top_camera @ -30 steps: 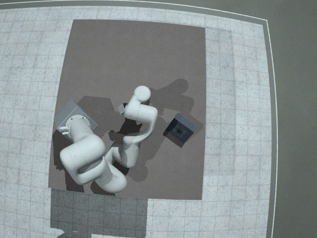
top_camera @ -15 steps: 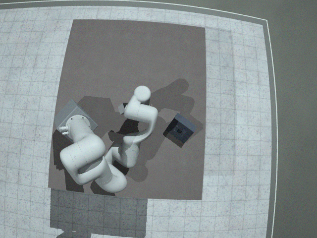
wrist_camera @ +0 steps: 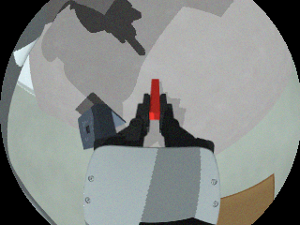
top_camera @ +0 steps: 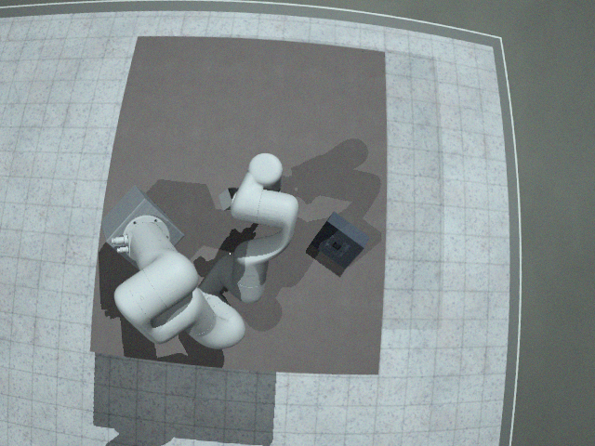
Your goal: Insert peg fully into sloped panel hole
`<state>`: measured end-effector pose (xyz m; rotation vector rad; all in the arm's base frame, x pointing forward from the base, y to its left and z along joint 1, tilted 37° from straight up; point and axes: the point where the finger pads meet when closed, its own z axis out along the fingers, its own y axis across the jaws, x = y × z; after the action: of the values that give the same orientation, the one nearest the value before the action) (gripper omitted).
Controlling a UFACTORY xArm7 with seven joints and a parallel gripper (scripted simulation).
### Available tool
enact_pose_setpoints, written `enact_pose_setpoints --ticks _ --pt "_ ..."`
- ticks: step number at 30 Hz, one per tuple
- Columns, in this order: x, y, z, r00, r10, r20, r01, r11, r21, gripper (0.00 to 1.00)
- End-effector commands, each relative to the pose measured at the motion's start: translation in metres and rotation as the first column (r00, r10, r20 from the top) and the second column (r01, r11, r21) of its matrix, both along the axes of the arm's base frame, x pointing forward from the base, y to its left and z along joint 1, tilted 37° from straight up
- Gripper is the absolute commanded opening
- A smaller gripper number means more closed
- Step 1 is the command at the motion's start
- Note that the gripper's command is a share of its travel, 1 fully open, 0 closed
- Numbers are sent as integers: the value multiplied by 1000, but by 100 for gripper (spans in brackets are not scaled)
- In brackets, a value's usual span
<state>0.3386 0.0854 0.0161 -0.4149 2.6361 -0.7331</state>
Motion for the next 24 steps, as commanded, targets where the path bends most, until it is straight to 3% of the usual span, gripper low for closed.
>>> enact_pose_setpoints --ticks 1,5,7,24 --pt "-11 13 23 1000 -9 -7 9 1000 -6 0" --pt "-13 15 27 1000 -9 -7 9 1000 -6 0" --pt "-10 10 19 1000 3 0 -3 1000 5 0" --pt "-13 1 8 995 -35 -92 45 993 110 0"
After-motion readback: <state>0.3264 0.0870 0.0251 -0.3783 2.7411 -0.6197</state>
